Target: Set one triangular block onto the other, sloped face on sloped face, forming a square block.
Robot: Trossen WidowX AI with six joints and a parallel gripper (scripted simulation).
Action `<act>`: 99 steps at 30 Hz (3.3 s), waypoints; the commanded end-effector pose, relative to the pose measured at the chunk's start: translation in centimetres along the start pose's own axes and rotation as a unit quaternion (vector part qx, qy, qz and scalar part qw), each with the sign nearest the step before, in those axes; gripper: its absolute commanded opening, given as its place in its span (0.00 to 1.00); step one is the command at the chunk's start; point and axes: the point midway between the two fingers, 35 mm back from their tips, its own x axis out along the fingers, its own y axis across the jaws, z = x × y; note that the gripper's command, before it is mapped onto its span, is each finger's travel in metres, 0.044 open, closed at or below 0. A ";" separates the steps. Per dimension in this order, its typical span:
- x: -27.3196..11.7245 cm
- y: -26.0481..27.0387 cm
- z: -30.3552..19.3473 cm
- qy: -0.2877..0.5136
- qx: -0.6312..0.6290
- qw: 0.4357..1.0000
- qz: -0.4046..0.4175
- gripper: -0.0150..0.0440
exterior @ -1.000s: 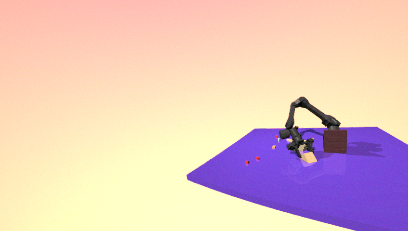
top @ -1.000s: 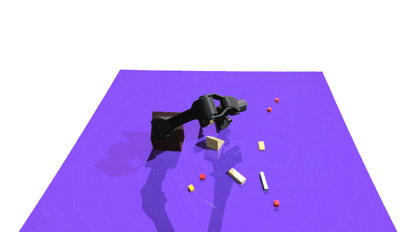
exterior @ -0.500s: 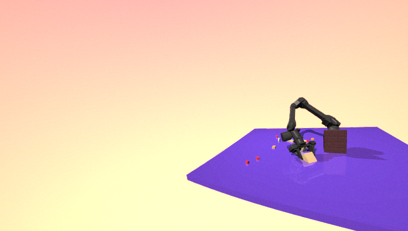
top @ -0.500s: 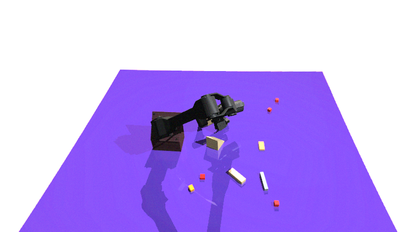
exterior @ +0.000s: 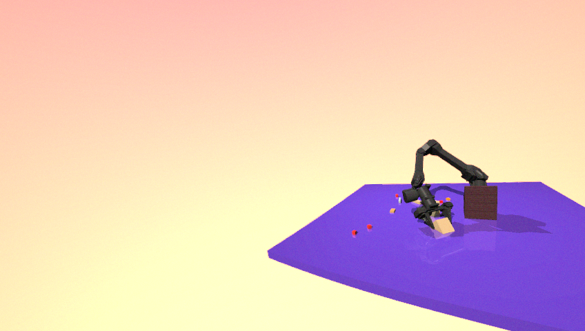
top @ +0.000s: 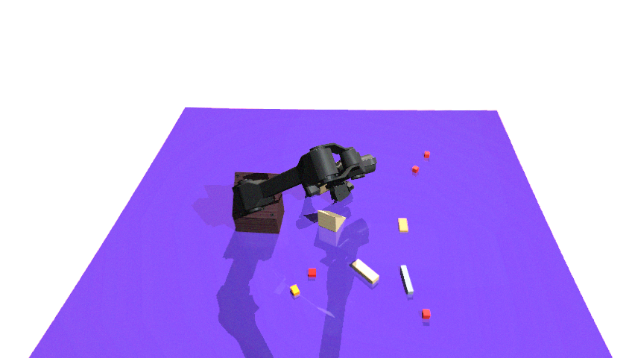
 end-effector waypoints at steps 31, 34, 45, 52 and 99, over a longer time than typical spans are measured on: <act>0.0 0.0 0.0 0.000 0.000 1.000 0.000 0.67; 0.0 0.0 0.0 0.000 0.000 1.000 0.000 0.60; -2.6 0.4 -2.3 0.000 0.000 1.000 0.002 0.25; -4.9 0.5 -4.7 0.001 -0.001 1.000 0.002 0.25; -5.9 -0.3 -8.0 -0.221 0.326 0.918 0.045 0.25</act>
